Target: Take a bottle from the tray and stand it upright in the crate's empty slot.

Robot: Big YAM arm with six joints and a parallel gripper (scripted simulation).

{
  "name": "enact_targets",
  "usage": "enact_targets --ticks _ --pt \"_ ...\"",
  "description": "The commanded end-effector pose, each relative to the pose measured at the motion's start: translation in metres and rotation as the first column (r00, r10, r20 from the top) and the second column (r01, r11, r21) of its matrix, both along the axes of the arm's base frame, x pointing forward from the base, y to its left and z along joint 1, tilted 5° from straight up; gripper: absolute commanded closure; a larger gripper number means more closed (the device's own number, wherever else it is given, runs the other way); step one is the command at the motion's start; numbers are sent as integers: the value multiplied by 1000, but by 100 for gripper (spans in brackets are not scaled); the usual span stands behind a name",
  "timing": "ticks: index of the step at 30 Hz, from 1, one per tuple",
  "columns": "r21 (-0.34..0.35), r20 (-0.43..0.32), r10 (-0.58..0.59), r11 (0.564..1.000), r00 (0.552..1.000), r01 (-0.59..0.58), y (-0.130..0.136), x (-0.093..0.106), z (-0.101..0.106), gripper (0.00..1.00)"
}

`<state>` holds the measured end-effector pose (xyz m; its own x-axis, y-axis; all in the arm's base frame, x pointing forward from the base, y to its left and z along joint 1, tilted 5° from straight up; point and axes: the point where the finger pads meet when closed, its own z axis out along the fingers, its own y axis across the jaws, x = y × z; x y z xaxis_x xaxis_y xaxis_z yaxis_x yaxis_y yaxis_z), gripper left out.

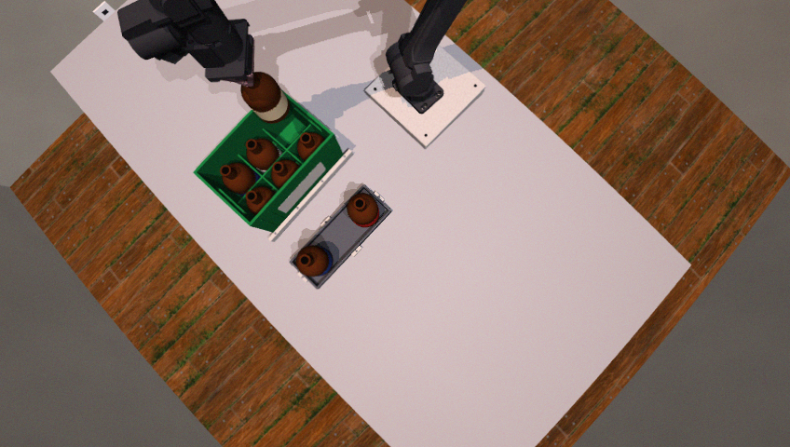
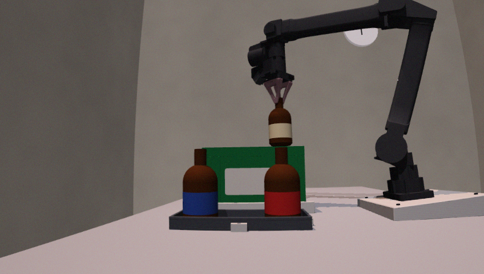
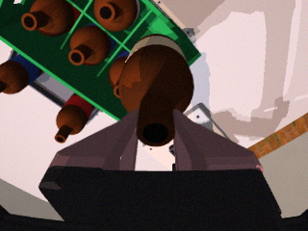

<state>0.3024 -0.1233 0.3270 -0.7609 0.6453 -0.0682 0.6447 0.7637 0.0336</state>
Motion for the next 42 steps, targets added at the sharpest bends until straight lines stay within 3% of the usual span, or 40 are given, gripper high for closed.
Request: enact_targets --ticks 1,42 --pt "-18 53 4 1000 999 -3 0 6 16 100" --pt "-7 29 -1 1000 1000 1 2 6 5 100"
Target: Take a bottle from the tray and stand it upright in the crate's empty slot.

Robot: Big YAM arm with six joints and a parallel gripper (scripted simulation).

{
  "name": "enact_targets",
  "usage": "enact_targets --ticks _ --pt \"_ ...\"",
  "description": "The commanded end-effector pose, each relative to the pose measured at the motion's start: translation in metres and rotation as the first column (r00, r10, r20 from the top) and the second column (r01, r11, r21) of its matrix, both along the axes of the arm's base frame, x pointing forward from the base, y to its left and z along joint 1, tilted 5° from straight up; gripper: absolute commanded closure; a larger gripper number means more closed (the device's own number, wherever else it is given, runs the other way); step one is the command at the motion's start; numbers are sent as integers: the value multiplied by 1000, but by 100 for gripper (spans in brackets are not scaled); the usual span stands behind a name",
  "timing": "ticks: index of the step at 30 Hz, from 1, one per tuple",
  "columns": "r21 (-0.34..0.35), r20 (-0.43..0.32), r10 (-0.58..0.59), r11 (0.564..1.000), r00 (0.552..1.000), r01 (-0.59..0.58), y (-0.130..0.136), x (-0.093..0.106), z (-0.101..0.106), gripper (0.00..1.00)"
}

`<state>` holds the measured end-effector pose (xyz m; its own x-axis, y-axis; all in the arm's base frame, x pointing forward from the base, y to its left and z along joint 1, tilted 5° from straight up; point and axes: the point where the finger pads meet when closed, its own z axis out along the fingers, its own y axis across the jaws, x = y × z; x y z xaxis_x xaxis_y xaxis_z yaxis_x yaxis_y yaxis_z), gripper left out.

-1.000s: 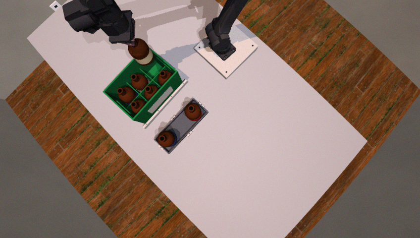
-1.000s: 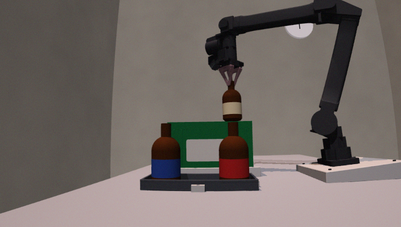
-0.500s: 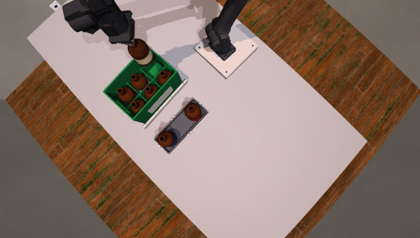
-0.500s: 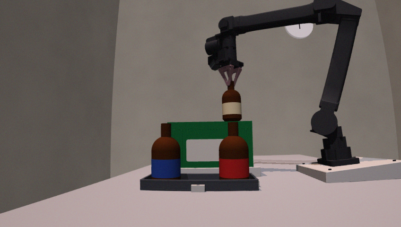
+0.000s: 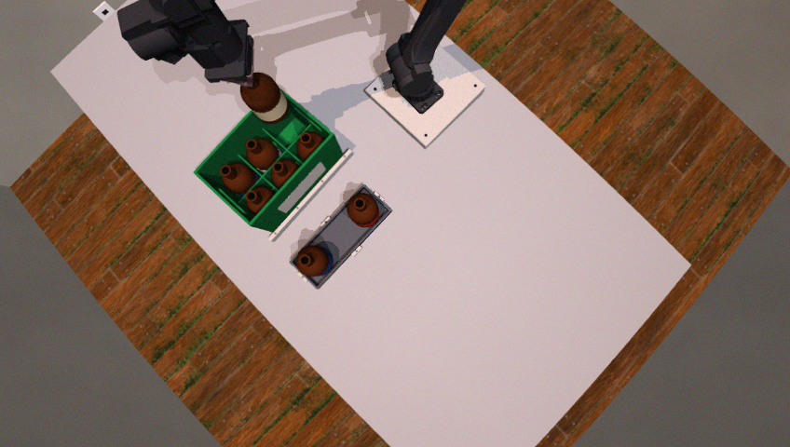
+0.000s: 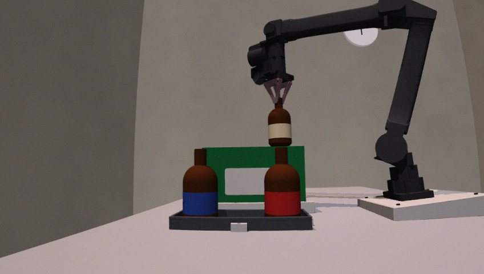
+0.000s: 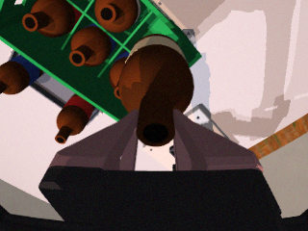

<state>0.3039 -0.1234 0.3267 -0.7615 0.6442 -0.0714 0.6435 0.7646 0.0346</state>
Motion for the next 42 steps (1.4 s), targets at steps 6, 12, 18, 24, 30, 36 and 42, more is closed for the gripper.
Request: enact_targets --ticks 6,12,18,24,30,36,42 --pt "-6 26 -2 1000 1000 2 2 5 5 100" --pt "-6 26 -2 1000 1000 2 2 5 5 100" --pt "-6 26 -2 1000 1000 2 2 5 5 100" --pt "-6 26 -2 1000 1000 2 2 5 5 100" --pt "-8 31 -2 1000 1000 2 2 6 6 100" --pt "-10 36 -3 1000 999 3 3 5 5 100" --pt "-27 79 -1 1000 997 4 0 11 21 100"
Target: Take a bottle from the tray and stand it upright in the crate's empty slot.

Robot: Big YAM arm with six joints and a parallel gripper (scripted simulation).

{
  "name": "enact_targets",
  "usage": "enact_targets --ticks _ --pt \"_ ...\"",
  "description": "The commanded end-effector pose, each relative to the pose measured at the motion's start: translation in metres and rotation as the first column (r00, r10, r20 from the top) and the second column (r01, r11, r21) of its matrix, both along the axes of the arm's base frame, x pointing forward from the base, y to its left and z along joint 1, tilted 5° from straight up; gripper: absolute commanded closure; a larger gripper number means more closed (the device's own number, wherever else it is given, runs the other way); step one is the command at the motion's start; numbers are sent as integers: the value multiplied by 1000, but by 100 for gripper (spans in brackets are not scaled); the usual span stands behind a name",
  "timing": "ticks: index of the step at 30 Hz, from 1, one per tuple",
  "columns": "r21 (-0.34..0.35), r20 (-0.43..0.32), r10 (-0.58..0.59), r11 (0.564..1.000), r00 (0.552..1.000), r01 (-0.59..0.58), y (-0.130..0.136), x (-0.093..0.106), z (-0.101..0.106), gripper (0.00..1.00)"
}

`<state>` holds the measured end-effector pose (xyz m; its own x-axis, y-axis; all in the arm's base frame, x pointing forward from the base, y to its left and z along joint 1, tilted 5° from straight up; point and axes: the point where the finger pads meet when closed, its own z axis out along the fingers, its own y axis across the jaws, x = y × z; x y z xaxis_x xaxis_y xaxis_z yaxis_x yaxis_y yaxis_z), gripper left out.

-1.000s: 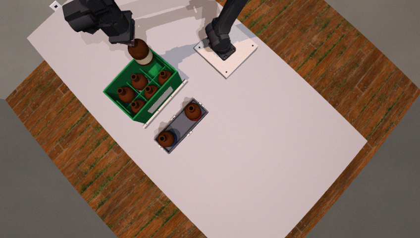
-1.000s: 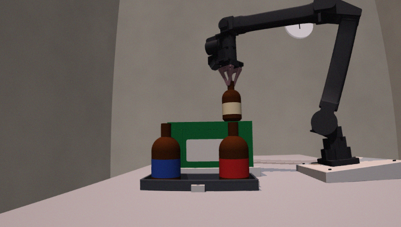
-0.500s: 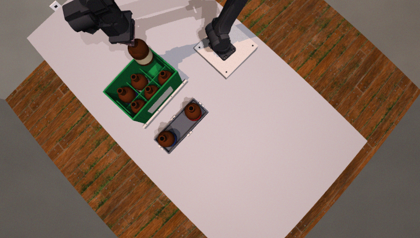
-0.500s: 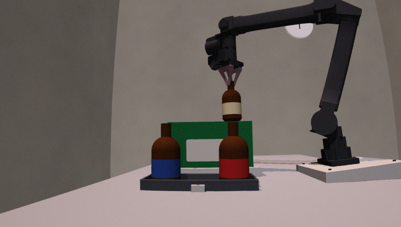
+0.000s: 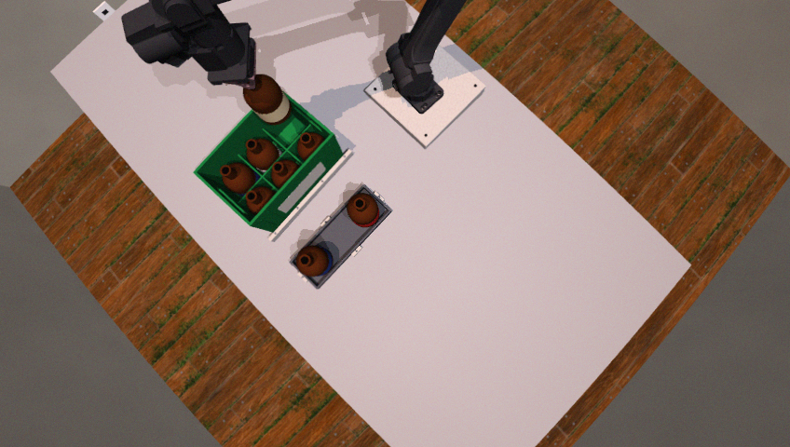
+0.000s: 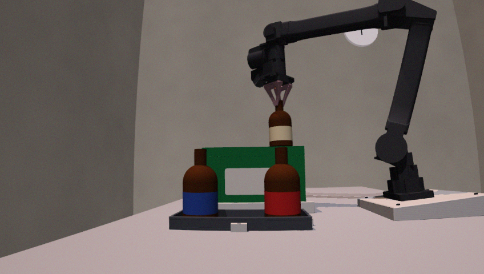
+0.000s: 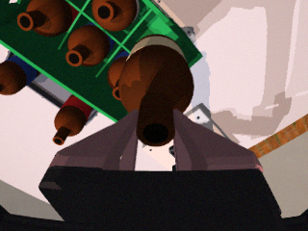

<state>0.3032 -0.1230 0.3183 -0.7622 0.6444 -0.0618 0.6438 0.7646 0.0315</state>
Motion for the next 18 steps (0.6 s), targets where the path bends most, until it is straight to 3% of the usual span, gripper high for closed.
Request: enact_targets --ticks 1,3,16,17,18 --pt "-25 74 -2 1000 997 3 1 9 22 100" --pt "-12 41 -2 1000 999 3 3 3 6 100" --pt "-13 43 -2 1000 999 3 3 4 -6 100" --pt "-31 88 -1 1000 996 4 0 12 13 100" --pt "-21 63 -2 1000 998 3 2 8 0 100"
